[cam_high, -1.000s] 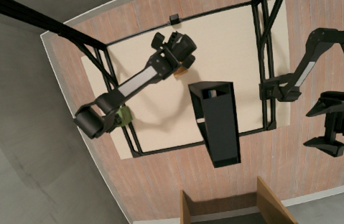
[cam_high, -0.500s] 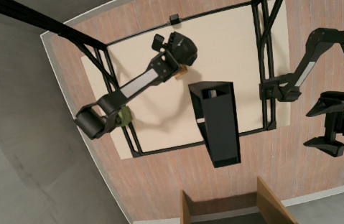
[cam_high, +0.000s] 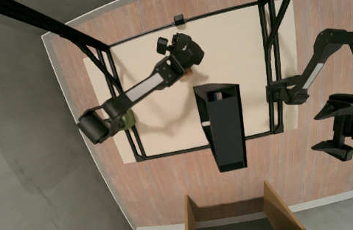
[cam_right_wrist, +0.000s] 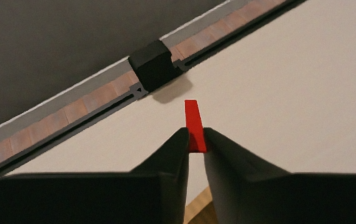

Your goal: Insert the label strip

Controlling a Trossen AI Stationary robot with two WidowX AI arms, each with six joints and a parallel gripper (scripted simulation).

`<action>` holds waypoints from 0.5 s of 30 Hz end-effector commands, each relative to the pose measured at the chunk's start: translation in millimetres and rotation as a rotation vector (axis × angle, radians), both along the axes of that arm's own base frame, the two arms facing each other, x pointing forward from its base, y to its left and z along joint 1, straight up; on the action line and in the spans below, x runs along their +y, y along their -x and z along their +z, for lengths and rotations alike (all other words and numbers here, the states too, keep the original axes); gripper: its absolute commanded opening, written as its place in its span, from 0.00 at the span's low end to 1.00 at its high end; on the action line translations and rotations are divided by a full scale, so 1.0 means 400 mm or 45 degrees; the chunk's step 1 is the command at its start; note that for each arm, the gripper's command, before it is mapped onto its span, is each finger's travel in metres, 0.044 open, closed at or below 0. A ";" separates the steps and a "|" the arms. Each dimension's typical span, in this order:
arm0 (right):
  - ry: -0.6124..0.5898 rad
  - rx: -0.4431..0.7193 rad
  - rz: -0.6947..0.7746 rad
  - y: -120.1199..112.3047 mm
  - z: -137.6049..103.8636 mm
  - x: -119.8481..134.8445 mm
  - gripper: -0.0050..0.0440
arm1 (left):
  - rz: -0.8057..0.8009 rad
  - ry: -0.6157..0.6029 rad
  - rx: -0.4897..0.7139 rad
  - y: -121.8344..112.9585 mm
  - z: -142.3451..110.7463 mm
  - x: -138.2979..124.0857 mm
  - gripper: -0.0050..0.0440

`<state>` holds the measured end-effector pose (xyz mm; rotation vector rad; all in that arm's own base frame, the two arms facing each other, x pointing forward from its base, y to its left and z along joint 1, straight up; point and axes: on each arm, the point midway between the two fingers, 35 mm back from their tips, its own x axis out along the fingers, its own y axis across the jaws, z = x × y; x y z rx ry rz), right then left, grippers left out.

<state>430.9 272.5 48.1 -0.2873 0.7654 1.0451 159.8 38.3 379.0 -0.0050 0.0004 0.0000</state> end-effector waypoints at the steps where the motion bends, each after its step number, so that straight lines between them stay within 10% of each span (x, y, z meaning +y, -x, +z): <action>1: -0.029 -0.063 0.032 -0.009 0.023 0.002 0.00 | 0.000 -0.011 -0.003 0.001 0.008 -0.003 1.00; 15: -0.087 -0.201 0.142 -0.017 0.034 0.007 0.00 | 0.000 -0.011 -0.003 0.001 0.008 -0.003 1.00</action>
